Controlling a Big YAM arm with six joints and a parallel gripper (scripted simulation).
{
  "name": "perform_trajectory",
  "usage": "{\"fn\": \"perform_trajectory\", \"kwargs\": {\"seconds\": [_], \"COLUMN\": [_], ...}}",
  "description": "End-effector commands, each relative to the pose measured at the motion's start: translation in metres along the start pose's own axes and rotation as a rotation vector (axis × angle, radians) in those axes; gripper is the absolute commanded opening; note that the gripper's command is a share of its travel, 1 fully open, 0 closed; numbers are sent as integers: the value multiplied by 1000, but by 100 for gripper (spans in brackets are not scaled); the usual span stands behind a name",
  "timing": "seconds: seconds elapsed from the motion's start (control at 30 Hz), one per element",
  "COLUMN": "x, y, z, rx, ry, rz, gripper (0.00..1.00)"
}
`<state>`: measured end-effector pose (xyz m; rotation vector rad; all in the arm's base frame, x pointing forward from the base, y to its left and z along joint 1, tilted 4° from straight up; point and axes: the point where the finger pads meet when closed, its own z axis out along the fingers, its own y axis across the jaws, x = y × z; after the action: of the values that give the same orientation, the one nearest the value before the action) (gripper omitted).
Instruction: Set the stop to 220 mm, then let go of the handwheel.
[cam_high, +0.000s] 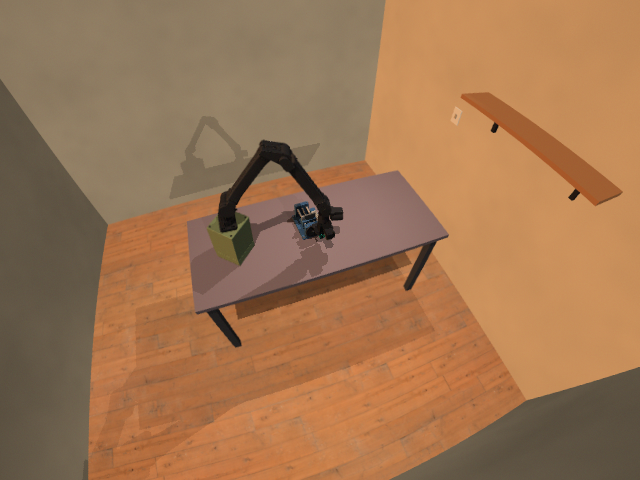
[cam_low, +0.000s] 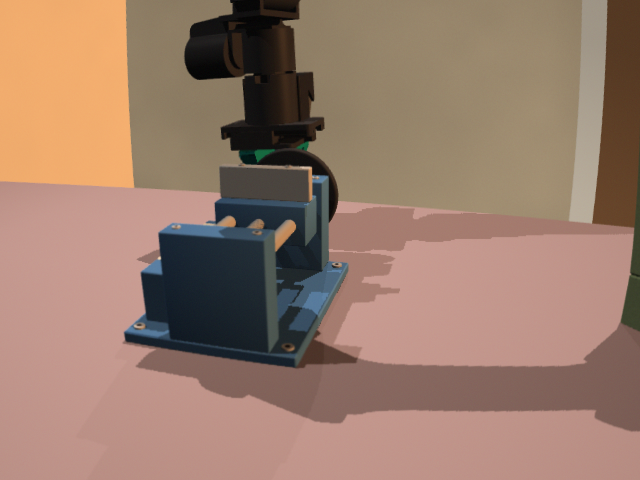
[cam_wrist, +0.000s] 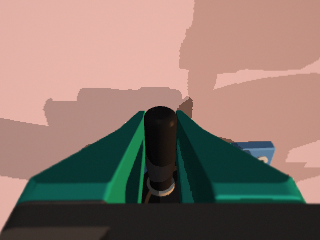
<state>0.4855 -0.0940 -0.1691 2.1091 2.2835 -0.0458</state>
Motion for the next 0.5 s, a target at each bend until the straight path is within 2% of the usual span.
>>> {"fn": "perform_trajectory", "kwargs": {"seconds": [0.0, 0.2, 0.47], "x": [-4, -3, -2], "y": [57, 54, 51], "z": [-44, -46, -62], "rx": [-130, -118, -115], "ry": [-27, -24, -24], "rz": [1, 1, 1], "gripper": [6, 6, 6]}}
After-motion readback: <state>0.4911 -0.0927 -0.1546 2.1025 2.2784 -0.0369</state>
